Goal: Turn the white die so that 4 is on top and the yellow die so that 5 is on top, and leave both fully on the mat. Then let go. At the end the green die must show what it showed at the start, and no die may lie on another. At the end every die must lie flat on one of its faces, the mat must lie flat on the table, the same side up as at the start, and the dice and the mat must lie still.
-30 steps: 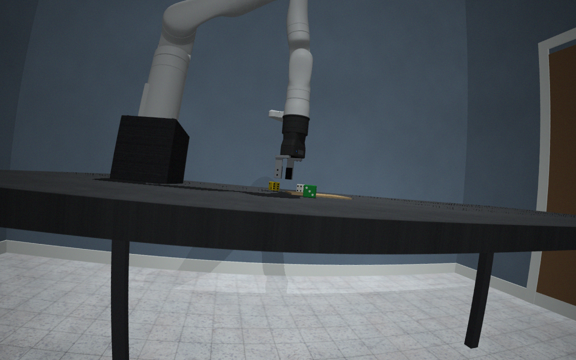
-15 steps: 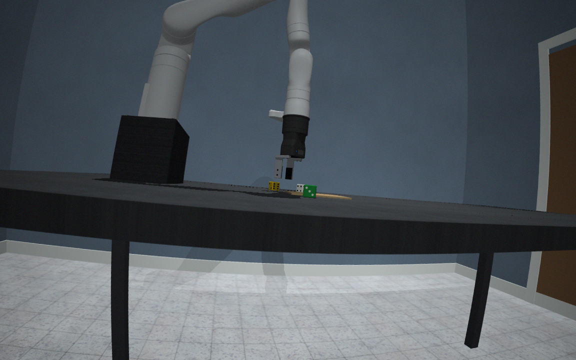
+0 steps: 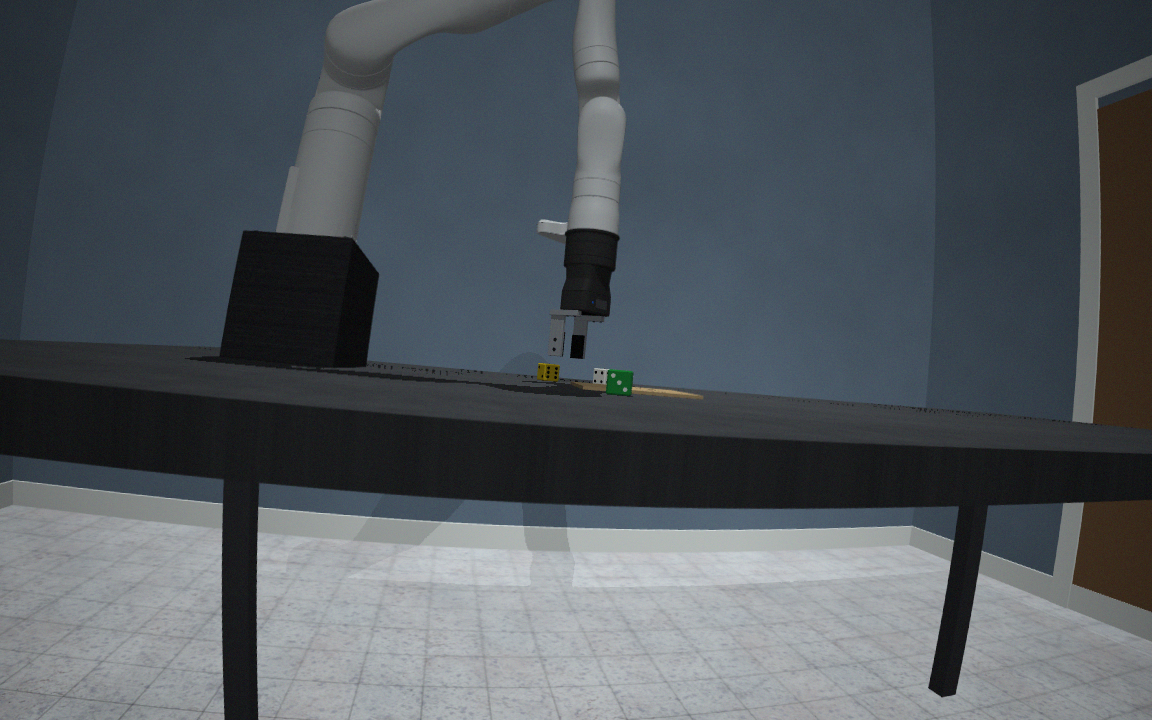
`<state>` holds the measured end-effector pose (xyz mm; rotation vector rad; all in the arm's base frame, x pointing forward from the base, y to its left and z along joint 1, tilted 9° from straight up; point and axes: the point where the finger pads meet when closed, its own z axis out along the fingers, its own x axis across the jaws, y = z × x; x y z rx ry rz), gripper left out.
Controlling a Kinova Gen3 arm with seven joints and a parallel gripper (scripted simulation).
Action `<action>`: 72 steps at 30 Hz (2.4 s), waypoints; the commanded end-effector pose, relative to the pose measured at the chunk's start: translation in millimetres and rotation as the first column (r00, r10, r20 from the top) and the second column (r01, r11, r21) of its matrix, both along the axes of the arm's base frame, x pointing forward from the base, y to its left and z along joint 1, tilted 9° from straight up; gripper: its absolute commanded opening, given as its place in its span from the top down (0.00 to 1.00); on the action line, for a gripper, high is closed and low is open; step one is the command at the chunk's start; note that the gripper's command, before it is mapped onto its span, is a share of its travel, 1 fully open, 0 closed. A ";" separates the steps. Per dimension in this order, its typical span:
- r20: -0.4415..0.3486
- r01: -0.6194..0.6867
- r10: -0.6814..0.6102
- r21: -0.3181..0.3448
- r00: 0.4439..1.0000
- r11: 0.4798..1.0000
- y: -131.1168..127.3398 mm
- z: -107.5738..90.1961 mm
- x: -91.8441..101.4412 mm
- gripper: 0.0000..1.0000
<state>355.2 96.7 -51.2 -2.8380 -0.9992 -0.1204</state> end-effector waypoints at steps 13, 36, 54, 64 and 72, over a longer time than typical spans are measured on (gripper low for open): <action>0.003 0.000 0.000 0.000 1.000 1.000 -8.5 56.9 -1.1 0.00; 0.003 0.000 0.000 0.000 1.000 1.000 -15.7 104.4 -2.7 0.00; -0.032 0.232 -0.232 0.005 0.972 0.973 -24.3 97.9 56.1 0.00; -0.032 0.234 -0.234 0.005 0.972 0.972 -24.2 97.8 56.0 0.00; -0.042 0.280 -0.279 0.007 0.959 0.960 -22.3 96.1 55.5 0.00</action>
